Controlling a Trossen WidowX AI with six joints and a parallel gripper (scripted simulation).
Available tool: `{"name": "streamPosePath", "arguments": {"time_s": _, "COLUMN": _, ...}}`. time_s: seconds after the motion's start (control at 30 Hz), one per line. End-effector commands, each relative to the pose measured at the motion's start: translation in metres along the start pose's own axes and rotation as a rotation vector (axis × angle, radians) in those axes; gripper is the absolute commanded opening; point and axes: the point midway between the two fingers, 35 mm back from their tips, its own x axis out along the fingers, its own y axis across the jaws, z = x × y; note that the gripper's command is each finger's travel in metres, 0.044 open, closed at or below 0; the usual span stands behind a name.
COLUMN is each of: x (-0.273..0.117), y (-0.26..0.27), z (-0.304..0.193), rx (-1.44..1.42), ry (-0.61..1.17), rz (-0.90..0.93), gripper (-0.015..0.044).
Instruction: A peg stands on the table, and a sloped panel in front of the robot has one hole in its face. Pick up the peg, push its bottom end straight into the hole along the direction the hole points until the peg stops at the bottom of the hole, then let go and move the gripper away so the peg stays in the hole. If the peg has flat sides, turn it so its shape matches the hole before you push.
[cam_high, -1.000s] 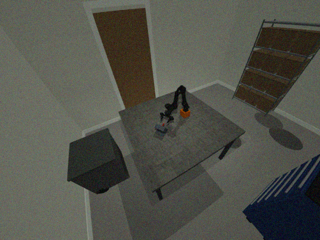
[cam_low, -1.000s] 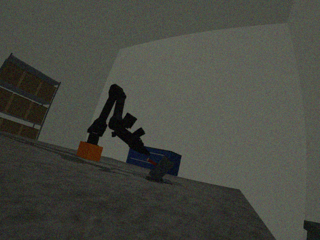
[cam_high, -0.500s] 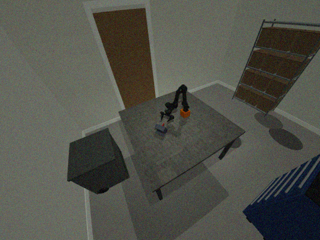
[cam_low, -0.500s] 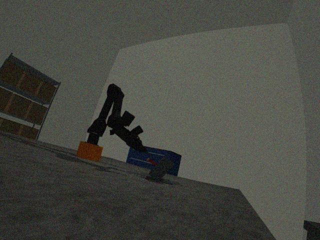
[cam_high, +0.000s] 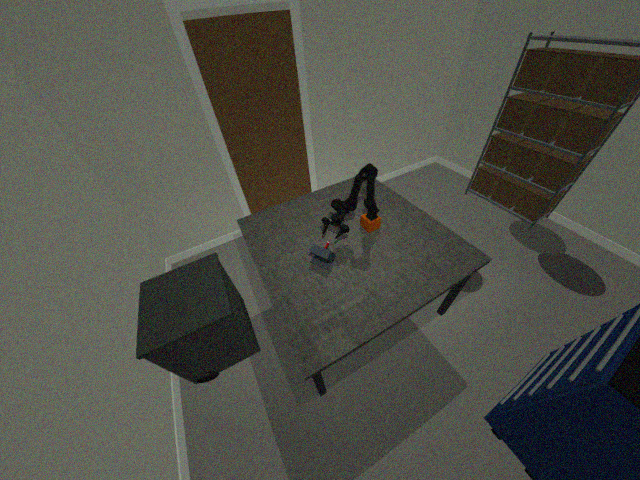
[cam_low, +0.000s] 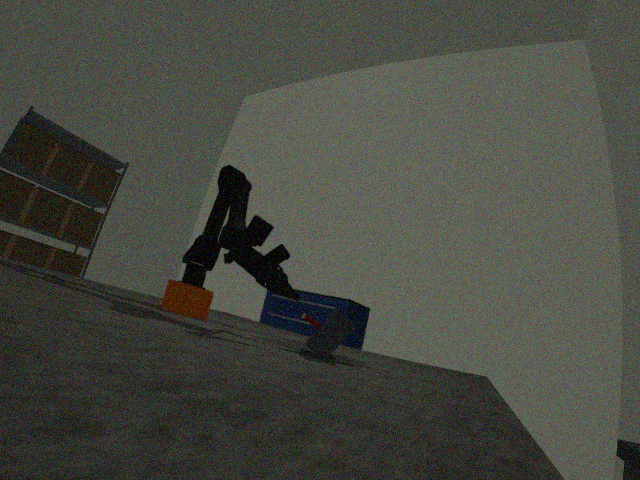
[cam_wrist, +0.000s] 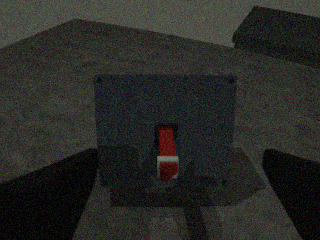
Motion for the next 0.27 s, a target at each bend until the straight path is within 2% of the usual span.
{"name": "streamPosePath", "arguments": {"time_s": 0.0, "x": -0.0058, "y": 0.0003, "z": 0.0021, "rx": -0.009, "ry": -0.006, "rz": 0.001, "gripper": 0.0440}}
{"name": "streamPosePath", "arguments": {"time_s": 0.23, "x": -0.0125, "y": -0.0002, "z": 0.0020, "rx": -0.007, "ry": -0.005, "rz": 0.000, "gripper": 0.0440}}
